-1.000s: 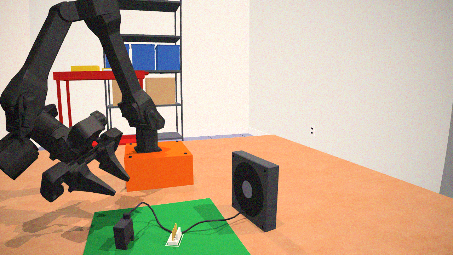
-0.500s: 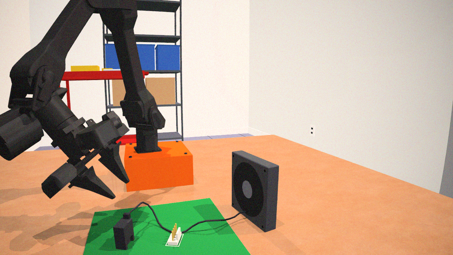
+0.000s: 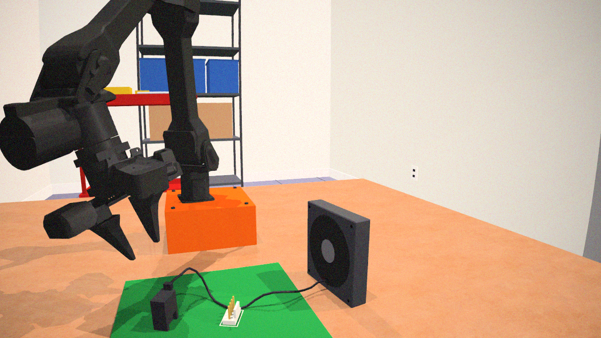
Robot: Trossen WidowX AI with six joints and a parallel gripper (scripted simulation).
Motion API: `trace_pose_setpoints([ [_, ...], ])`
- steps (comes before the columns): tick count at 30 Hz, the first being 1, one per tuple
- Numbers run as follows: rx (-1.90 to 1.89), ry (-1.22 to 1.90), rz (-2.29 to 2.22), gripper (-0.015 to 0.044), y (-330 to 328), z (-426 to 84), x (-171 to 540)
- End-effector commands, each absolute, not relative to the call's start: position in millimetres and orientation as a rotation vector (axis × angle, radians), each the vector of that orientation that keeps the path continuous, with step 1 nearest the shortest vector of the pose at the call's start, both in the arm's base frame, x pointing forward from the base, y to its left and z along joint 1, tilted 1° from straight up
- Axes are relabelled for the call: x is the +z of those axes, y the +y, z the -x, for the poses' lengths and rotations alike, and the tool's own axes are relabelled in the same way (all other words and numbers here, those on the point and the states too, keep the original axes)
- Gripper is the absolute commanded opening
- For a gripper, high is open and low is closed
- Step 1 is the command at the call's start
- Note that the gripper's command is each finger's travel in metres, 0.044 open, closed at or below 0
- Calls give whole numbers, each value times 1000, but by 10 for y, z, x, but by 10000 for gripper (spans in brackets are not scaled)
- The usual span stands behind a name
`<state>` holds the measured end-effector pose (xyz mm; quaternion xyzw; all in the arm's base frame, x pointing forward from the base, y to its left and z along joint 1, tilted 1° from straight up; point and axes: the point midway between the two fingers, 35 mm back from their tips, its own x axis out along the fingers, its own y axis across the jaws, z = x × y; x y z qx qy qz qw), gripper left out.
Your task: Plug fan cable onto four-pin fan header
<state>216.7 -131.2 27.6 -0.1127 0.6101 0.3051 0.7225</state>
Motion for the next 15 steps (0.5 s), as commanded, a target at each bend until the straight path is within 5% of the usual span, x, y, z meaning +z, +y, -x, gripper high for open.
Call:
trace_pose_setpoints([
  [1, 583, 1414, 301, 205, -1363, -2222, 355],
  [13, 439, 1482, 364, 205, -1413, -2299, 491],
  [15, 439, 1482, 364, 258, -1413, -2299, 491],
])
